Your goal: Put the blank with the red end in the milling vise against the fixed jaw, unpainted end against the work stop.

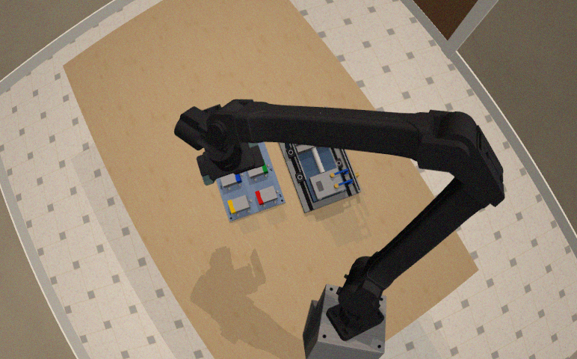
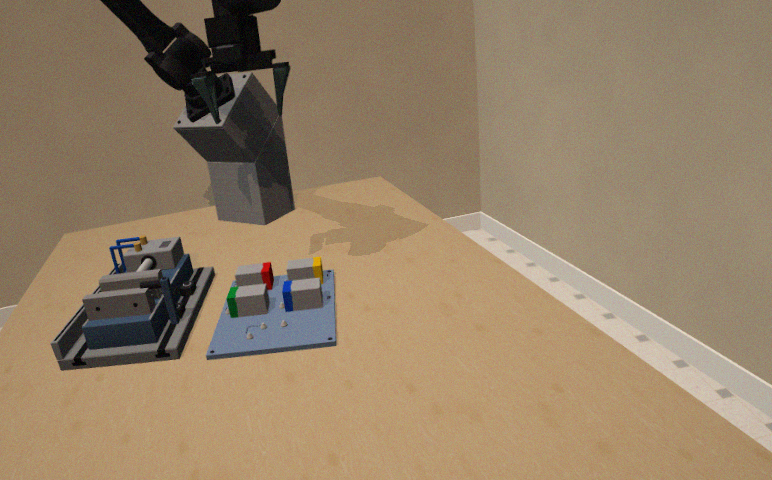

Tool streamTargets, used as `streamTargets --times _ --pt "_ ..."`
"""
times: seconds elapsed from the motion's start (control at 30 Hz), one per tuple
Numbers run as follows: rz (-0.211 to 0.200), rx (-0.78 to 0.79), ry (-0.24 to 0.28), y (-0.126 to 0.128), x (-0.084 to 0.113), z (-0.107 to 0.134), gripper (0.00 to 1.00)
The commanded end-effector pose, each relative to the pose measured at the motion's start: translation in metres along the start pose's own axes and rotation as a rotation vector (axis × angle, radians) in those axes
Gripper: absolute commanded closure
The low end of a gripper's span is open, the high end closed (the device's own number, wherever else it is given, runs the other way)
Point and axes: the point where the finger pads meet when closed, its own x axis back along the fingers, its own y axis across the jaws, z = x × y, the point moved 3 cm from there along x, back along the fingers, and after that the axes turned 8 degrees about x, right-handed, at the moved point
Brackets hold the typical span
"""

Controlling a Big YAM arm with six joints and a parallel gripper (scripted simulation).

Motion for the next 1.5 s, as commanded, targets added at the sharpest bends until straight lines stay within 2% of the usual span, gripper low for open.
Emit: streamTargets --times 0.0,1.2,1.23,1.3,1.37,1.4,1.43,1.47 --pt "-0.014 0.016 -0.014 0.008 0.011 -0.009 0.0" --pt "-0.014 0.016 -0.014 0.008 0.011 -0.009 0.0" --pt "-0.006 0.019 -0.004 0.006 0.003 -0.007 0.0" --pt "0.004 0.008 0.014 0.003 -0.032 -0.001 0.0" --pt "0.003 0.008 0.016 0.003 -0.076 -0.001 0.0" --pt "0.003 0.008 0.016 0.004 -0.08 -0.001 0.0" --pt "0.004 0.008 0.016 0.002 -0.098 0.001 0.0" --pt "0.004 0.008 0.016 0.002 -0.102 0.001 0.0"
